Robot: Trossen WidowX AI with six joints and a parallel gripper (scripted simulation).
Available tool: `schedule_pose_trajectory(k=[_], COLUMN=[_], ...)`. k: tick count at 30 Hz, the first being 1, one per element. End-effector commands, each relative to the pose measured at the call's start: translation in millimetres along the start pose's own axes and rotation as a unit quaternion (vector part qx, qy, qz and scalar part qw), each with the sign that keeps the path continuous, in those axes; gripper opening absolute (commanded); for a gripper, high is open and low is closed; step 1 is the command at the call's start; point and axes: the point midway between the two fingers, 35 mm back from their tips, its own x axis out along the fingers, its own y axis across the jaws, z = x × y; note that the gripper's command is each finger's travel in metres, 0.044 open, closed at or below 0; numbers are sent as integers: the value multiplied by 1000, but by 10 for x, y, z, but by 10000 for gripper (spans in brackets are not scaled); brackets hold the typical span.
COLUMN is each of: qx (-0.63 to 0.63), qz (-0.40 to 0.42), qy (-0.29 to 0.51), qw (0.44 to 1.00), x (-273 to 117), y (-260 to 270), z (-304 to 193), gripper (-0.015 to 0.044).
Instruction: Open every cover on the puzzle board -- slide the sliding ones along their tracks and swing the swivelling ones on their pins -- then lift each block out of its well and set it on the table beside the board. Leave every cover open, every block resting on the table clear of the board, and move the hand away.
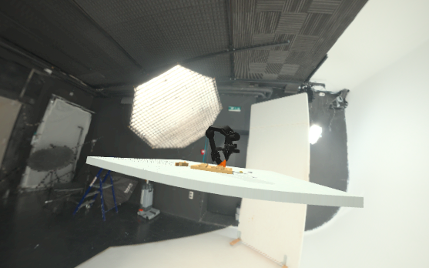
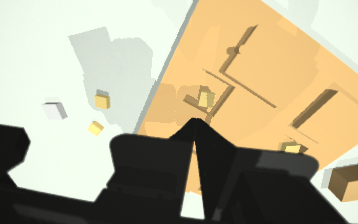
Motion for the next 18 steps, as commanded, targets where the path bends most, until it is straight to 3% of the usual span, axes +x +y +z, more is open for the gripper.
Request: schedule_pose_trajectory(k=[1, 18], qx=[30, 31], qz=[-5, -6], qy=[-2, -2], qw=[1000, 1000], x=[-12, 486], y=[-142, -167], z=[21, 26], gripper=[0, 0])
